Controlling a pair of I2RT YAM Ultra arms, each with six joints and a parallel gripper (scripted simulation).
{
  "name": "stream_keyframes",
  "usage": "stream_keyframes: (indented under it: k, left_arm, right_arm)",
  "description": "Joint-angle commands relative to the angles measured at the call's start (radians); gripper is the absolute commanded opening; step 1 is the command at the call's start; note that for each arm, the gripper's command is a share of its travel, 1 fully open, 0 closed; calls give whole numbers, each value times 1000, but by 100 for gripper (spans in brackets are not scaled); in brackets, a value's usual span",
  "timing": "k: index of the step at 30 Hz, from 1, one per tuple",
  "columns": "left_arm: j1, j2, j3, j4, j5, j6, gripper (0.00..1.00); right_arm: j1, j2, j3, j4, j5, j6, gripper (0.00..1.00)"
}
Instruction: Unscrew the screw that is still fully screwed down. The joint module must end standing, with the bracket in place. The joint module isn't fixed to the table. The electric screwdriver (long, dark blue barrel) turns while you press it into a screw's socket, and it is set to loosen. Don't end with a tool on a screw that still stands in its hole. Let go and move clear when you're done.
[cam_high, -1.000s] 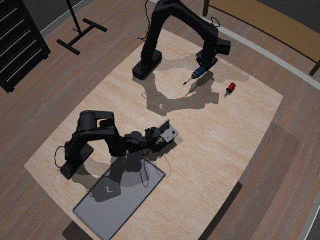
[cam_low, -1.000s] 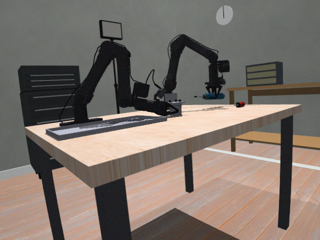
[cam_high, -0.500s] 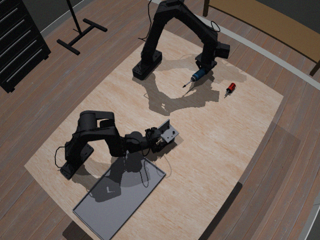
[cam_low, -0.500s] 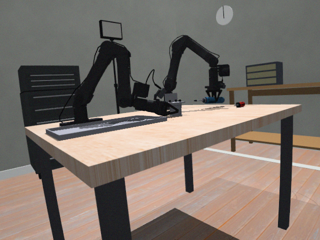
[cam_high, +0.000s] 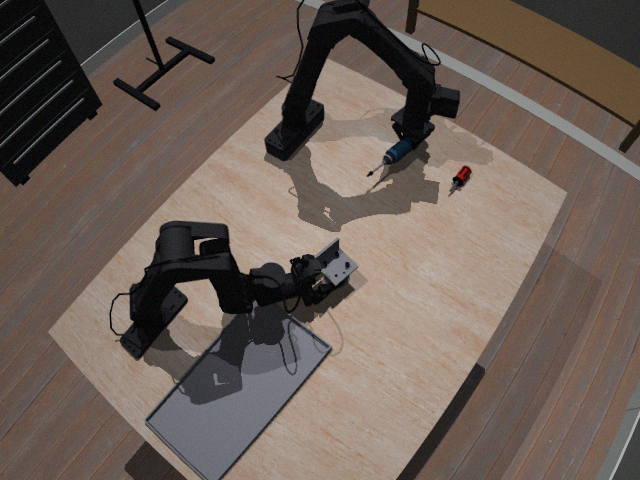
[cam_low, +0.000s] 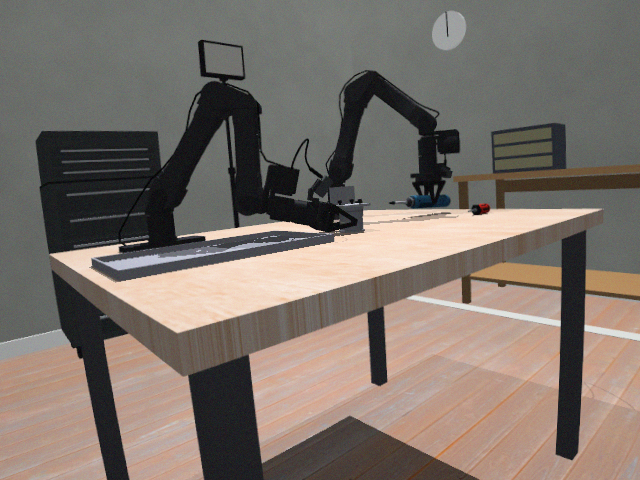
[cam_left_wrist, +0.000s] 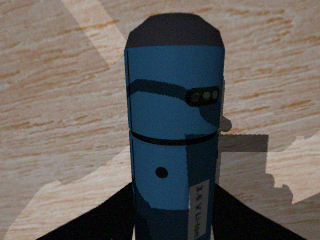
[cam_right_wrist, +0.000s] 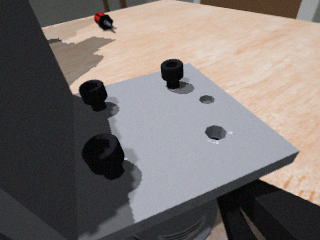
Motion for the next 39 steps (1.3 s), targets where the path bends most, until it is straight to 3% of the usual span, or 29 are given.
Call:
stream_keyframes:
  k: [1, 39]
  left_arm:
    - [-13, -31, 8, 13, -1, -5, 42]
    - [-13, 5, -29, 88, -1, -3, 42]
  right_arm:
    - [2, -5, 6, -10, 5, 4, 59]
    - [2, -5, 6, -10, 5, 4, 59]
